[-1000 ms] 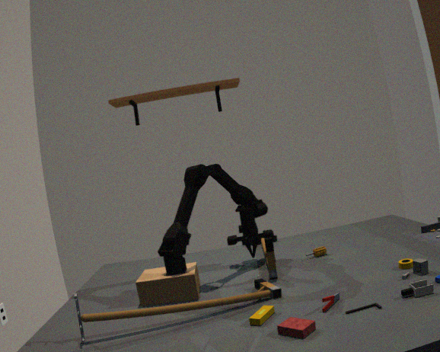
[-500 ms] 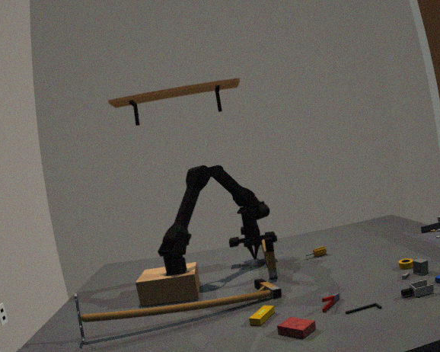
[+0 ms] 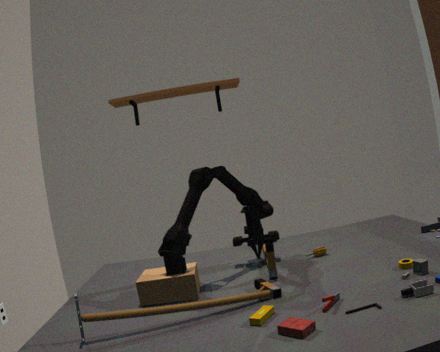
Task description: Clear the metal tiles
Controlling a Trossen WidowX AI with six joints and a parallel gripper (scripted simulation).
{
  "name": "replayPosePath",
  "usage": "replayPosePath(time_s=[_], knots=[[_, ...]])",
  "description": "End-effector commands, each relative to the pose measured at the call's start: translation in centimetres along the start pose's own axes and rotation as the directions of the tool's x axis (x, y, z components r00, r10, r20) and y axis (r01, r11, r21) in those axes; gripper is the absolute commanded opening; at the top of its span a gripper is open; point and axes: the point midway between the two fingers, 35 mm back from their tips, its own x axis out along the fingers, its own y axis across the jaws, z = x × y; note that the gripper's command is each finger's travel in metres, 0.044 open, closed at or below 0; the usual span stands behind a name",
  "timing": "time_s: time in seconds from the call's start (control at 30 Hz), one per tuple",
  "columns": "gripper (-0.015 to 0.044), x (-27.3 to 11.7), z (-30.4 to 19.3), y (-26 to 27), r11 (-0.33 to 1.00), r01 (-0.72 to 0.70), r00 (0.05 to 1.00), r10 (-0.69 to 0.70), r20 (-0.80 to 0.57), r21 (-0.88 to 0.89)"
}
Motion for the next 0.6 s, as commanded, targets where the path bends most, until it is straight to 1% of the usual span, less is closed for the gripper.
replayPosePath(time_s=[0.0, 0.57], knots=[[0.0000, 0.2, -0.1, -0.3, 1.000, -0.003, 1.000, 0.003, -0.007, -0.005], [0.0000, 0.2, 0.1, -2.0, 1.000, -0.002, 1.000, 0.002, -0.007, -0.005]])
